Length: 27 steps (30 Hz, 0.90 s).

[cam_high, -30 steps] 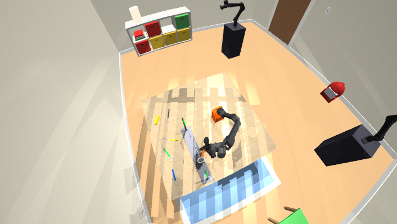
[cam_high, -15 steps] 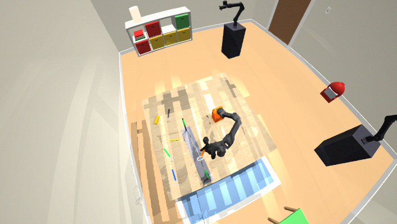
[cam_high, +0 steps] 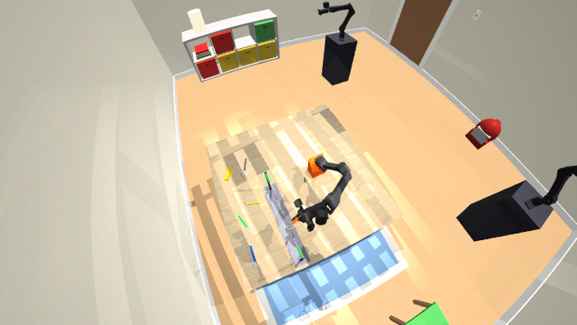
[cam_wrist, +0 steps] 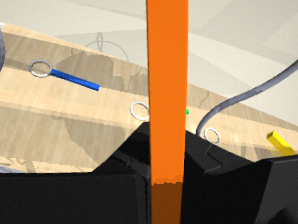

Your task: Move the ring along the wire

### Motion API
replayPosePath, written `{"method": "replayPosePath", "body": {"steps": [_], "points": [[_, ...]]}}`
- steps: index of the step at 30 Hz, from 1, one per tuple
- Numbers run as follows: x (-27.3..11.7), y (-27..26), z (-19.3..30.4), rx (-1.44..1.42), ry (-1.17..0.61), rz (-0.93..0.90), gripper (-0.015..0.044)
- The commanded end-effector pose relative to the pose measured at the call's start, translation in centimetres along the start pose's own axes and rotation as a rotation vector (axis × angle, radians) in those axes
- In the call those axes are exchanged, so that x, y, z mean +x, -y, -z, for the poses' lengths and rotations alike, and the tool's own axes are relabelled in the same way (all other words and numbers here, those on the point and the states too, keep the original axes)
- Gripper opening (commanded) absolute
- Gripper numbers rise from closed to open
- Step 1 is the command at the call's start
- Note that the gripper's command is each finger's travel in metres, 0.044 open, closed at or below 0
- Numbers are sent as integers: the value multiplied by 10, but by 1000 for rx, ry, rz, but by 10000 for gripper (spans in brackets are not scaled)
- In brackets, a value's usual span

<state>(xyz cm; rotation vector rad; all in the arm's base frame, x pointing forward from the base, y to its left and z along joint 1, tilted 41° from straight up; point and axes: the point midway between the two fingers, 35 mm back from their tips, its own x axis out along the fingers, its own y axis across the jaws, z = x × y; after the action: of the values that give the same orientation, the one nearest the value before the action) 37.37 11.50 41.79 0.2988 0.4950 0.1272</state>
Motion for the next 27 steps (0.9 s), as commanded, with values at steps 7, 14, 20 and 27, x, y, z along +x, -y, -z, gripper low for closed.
{"method": "replayPosePath", "body": {"steps": [7, 14, 20, 27], "points": [[-1, -3, -1, 115, 18, -68, -150], [-1, -7, -1, 193, 27, -115, -150], [0, -9, -2, 260, 36, -155, -150], [-1, -13, -3, 338, 46, -201, -150]]}}
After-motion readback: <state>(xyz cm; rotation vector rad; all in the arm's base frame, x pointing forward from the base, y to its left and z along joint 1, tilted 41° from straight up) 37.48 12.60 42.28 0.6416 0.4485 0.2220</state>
